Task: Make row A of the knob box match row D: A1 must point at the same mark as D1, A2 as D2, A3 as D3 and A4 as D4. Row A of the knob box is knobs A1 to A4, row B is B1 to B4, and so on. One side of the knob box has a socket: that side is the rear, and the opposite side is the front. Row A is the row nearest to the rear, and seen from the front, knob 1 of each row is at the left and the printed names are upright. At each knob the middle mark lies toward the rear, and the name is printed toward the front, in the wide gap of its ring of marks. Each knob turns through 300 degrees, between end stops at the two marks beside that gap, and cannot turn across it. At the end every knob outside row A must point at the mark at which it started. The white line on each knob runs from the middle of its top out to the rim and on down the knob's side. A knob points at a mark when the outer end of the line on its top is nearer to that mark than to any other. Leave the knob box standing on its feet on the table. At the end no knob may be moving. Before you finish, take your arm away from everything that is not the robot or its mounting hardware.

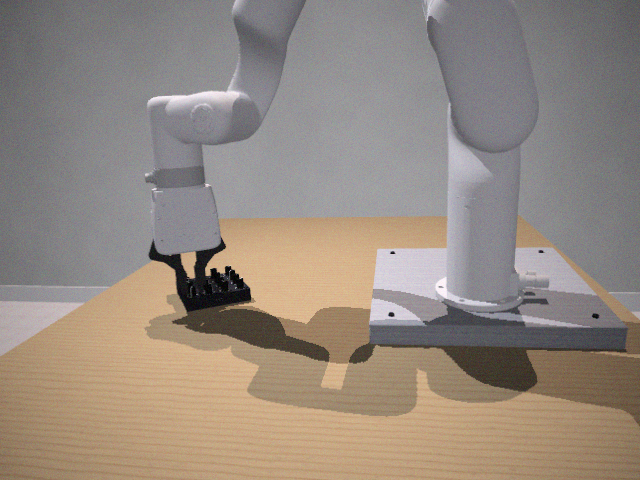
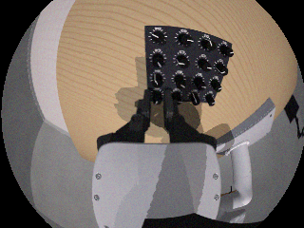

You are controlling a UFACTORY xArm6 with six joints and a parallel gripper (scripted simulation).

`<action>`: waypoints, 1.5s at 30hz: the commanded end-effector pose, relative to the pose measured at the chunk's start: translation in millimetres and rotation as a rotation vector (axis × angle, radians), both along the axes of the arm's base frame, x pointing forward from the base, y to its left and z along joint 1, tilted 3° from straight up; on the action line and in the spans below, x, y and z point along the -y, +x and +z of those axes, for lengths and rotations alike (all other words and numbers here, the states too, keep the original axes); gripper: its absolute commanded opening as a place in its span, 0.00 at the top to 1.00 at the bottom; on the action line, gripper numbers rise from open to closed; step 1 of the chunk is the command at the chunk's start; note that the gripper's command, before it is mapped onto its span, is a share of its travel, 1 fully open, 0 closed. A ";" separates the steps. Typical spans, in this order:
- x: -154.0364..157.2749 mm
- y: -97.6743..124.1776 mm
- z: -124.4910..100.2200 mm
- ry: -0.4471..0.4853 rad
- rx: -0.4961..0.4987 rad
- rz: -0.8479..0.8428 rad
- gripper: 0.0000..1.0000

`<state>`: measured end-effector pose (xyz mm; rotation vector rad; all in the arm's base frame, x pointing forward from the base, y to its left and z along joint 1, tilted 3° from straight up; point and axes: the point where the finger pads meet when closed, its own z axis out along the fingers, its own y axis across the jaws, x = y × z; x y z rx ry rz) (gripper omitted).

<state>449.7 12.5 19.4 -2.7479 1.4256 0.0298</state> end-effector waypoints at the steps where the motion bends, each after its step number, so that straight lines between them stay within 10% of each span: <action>1: 0.0 1.7 0.9 0.000 0.005 0.000 0.81; 45: 0.0 1.7 0.7 0.000 0.005 0.000 0.92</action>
